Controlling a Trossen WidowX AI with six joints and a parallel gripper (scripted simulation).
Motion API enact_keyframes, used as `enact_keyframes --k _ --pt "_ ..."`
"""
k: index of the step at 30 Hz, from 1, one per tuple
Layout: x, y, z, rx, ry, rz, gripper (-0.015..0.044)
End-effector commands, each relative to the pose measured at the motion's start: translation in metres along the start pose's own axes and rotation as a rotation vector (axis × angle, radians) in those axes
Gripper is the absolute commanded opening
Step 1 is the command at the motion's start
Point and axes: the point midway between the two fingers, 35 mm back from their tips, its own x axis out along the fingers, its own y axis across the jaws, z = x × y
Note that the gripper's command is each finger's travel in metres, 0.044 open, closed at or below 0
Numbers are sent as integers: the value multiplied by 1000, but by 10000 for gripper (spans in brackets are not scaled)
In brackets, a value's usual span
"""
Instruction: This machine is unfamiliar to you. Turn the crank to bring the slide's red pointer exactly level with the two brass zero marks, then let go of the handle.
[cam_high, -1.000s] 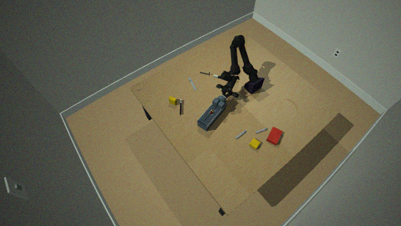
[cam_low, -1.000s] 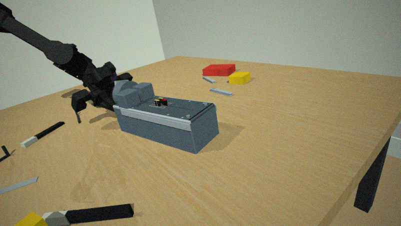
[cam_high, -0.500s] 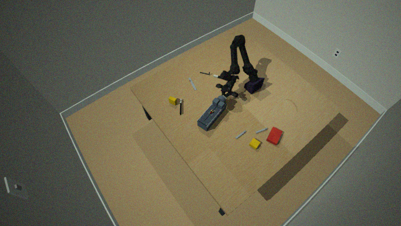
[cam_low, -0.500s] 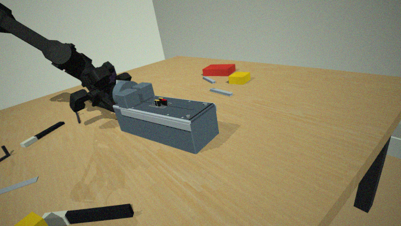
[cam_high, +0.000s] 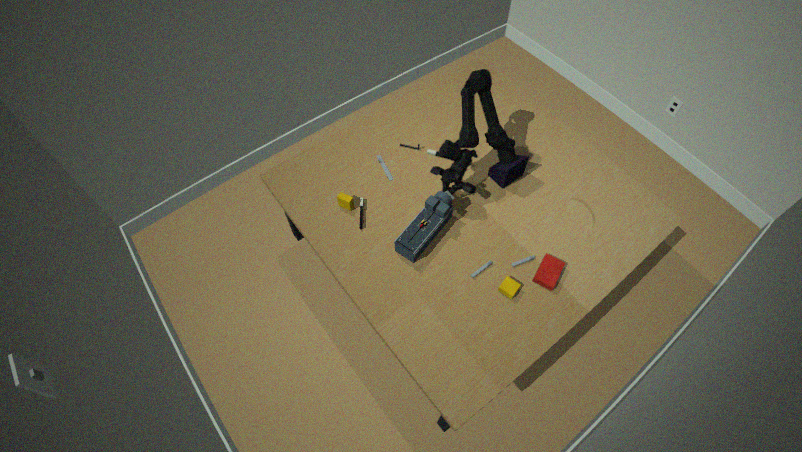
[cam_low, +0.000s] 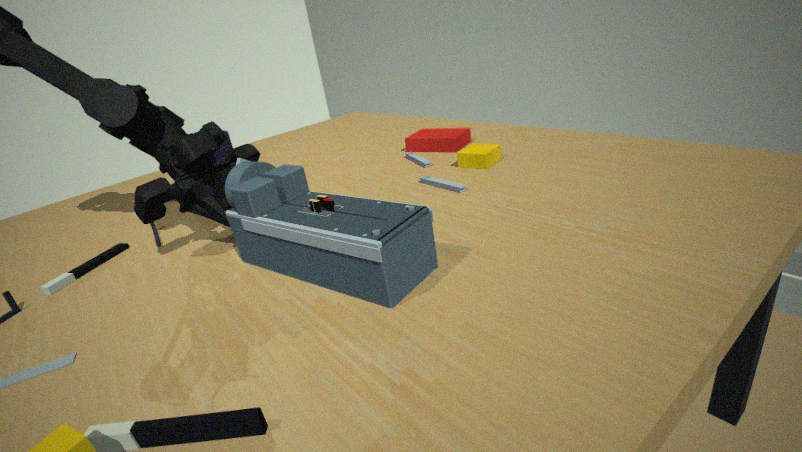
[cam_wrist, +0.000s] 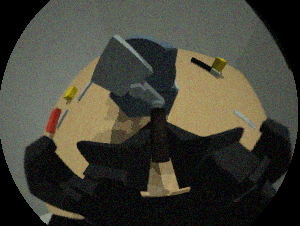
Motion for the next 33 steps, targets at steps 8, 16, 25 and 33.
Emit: enact_keyframes --k 8,16,25,33 --pt "-7 -10 6 6 -9 -22 0" --pt "-11 -12 10 6 -9 -22 0" --pt "-18 -14 16 6 -9 -22 0" --pt "-24 -13 23 7 -9 -21 0"
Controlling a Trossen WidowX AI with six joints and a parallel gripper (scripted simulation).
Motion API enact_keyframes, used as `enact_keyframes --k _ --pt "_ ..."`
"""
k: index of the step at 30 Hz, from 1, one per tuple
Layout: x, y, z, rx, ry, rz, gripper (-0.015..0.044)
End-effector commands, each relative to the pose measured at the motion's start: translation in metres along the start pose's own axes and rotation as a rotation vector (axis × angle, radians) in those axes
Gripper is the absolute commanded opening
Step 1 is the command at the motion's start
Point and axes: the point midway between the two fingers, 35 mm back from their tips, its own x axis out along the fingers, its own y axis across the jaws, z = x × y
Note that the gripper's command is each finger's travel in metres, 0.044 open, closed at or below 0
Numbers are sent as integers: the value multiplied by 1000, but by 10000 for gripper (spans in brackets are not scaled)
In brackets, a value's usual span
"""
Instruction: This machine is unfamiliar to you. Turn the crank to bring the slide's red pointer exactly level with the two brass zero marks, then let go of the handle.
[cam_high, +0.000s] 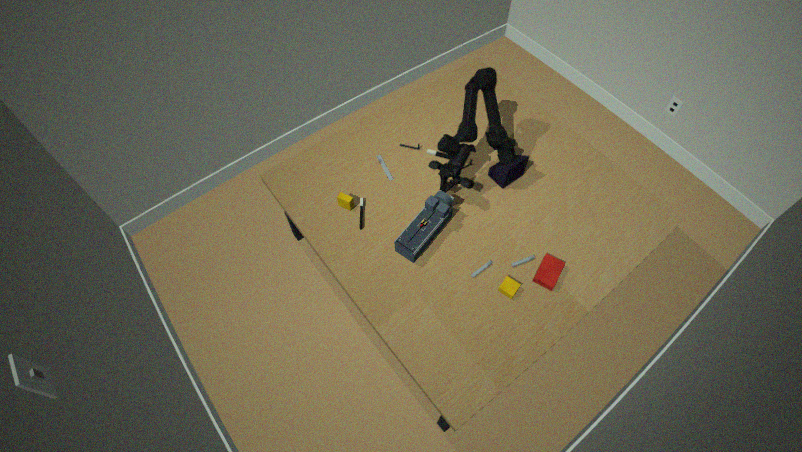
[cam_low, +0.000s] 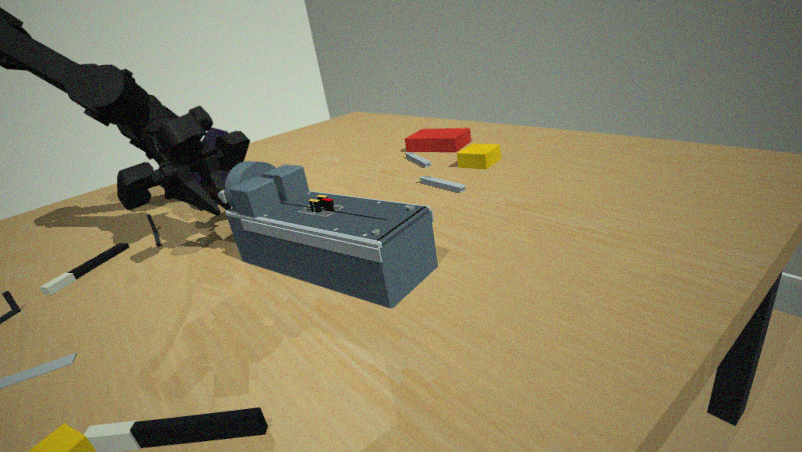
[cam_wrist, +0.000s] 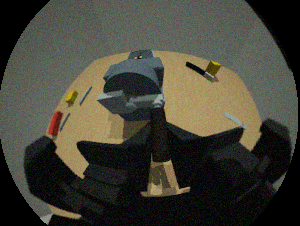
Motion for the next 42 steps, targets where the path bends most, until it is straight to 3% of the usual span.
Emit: enact_keyframes --k 1,42 --pt "-7 0 7 3 -13 -4 0" --pt "-23 36 22 5 -13 -1 0"
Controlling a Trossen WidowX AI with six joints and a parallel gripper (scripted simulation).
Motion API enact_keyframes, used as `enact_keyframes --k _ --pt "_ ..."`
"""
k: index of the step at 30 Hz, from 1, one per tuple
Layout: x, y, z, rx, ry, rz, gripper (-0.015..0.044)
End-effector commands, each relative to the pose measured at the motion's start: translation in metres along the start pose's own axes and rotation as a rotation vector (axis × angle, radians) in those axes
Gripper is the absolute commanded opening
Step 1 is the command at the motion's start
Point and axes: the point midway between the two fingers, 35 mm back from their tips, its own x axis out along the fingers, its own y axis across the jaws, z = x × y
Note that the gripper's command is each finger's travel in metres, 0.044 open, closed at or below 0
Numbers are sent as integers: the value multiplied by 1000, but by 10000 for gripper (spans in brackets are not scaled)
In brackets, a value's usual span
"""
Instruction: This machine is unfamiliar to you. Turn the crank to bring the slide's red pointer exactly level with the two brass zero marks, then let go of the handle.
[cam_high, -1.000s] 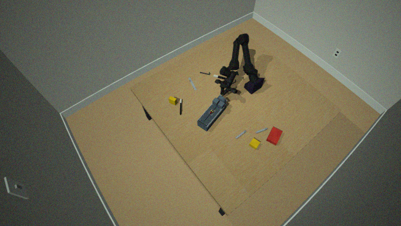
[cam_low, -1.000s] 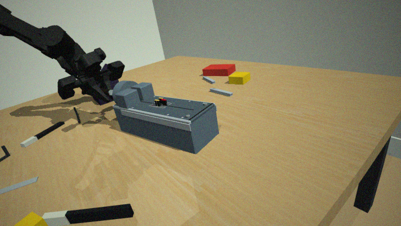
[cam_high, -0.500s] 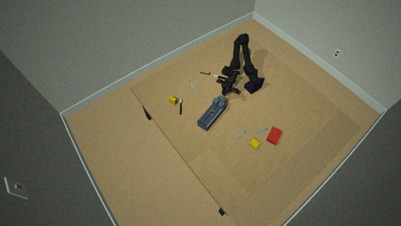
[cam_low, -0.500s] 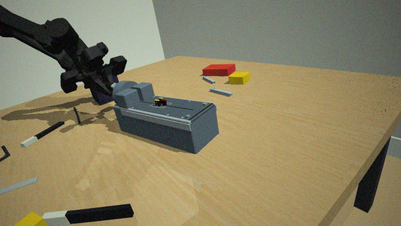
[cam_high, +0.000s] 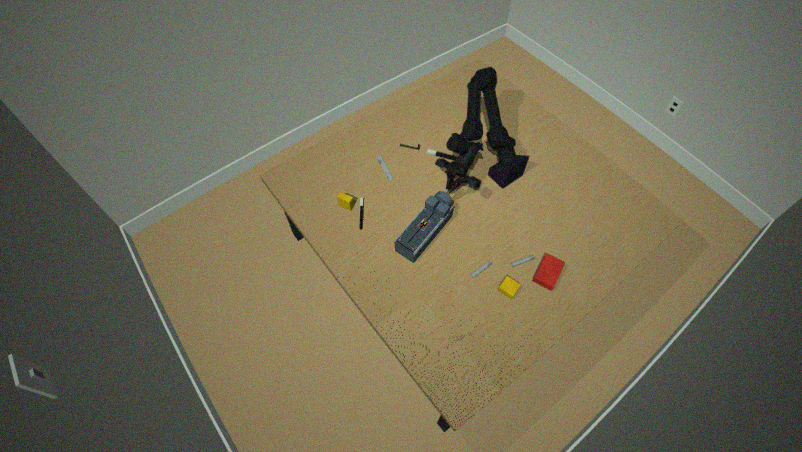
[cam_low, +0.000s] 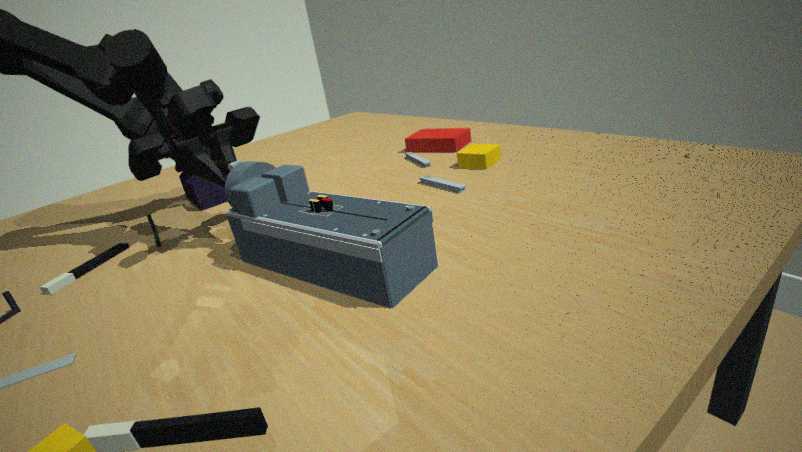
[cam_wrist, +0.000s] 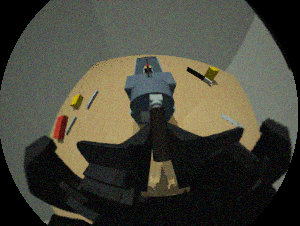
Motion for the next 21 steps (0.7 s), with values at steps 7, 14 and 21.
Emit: enact_keyframes --k 7,14,21 --pt "0 12 0 -11 -8 19 0" --pt "0 14 -1 -11 -8 19 0" --pt "1 16 -2 -11 -8 19 0"
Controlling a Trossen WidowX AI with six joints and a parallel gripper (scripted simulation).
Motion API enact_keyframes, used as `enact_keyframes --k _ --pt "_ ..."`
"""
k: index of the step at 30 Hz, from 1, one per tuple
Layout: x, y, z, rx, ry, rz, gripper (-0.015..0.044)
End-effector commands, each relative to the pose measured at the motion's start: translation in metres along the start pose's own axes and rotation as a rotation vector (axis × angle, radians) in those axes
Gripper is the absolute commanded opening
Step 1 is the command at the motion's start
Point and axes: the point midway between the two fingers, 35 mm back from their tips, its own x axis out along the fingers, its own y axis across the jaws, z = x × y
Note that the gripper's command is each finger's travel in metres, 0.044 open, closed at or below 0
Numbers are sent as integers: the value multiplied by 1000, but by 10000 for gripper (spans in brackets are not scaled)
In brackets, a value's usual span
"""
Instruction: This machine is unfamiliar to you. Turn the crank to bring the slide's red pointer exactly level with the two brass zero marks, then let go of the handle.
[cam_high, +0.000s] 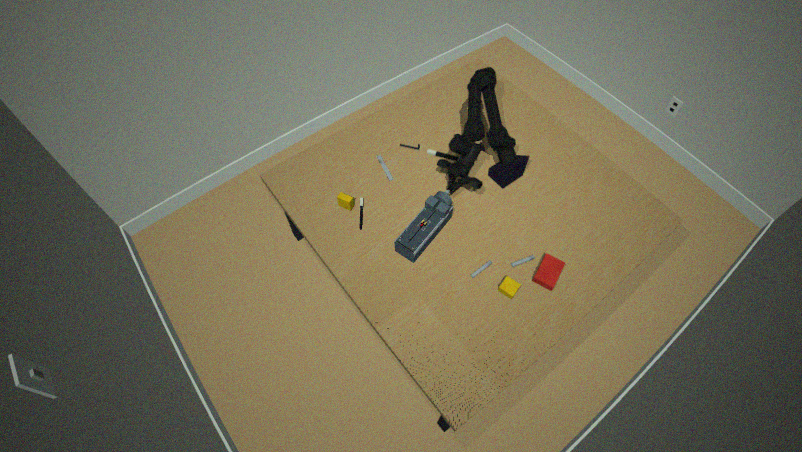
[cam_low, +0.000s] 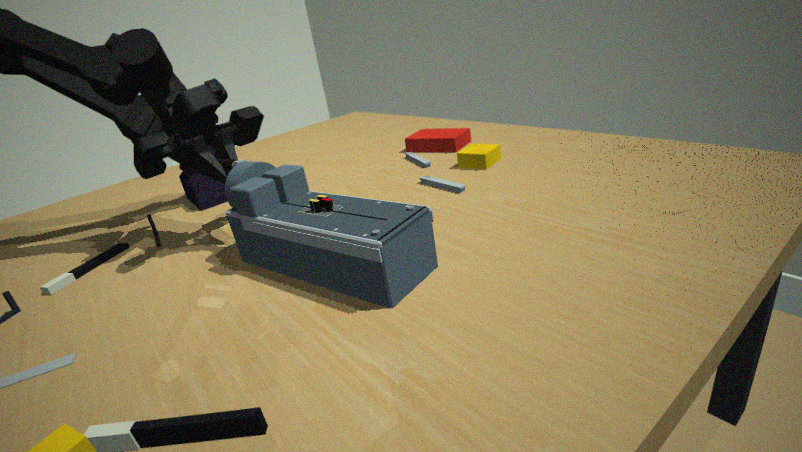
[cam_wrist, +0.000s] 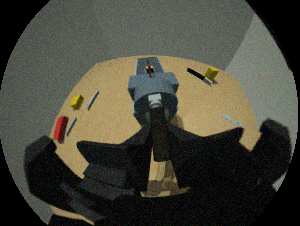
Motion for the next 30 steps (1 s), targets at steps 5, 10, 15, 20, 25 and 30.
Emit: enact_keyframes --k 5,10,15,20,25,30 --pt "1 10 -1 -14 -3 26 0" --pt "1 12 -2 -14 -3 26 0" --pt "2 13 -2 -14 -3 26 0" --pt "3 14 -3 -14 -3 26 0" --pt "3 16 -4 -14 -3 26 0" --pt "4 17 -4 -14 -3 26 0"
